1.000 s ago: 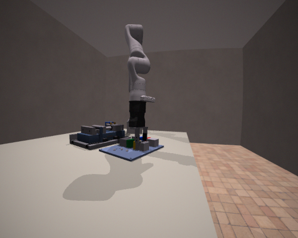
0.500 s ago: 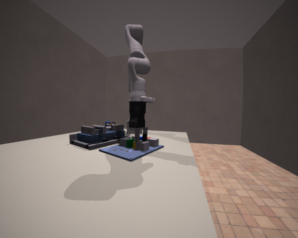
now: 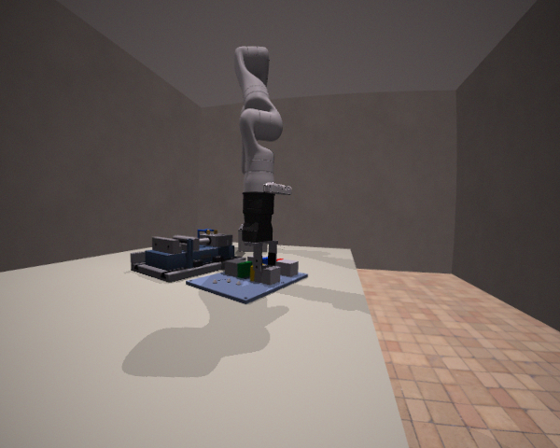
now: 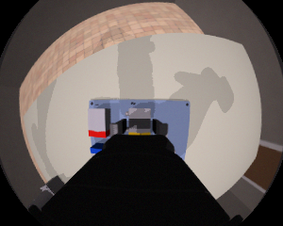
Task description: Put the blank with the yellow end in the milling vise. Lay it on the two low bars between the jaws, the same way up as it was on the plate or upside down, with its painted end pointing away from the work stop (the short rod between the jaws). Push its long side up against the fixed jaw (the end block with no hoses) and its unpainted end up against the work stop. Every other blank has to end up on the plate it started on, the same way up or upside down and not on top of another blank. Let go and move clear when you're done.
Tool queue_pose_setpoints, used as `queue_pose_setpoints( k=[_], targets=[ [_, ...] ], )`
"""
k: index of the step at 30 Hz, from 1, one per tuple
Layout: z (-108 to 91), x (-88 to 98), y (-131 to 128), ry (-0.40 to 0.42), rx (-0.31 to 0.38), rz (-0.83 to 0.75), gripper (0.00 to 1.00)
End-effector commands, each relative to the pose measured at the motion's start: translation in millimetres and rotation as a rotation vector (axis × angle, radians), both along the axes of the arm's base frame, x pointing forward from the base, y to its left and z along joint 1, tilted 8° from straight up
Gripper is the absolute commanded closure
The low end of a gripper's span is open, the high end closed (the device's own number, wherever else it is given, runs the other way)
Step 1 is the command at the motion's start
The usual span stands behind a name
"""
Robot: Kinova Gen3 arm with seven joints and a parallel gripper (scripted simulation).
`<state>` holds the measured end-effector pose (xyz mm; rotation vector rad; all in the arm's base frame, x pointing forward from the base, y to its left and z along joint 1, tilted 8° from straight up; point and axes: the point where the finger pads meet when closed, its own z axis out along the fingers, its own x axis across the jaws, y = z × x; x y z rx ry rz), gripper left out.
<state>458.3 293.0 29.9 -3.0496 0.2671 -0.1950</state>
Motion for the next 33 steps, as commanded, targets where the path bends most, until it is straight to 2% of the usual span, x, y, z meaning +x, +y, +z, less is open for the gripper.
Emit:
queue_pose_setpoints(
  k=[1,33],
  targets=[
    [-1.0,1.7,1.3,-0.002,0.003,-0.005,0.00],
    [-11.2,3.0,2.5,0.000,0.003,-0.004,0.00]
  ],
)
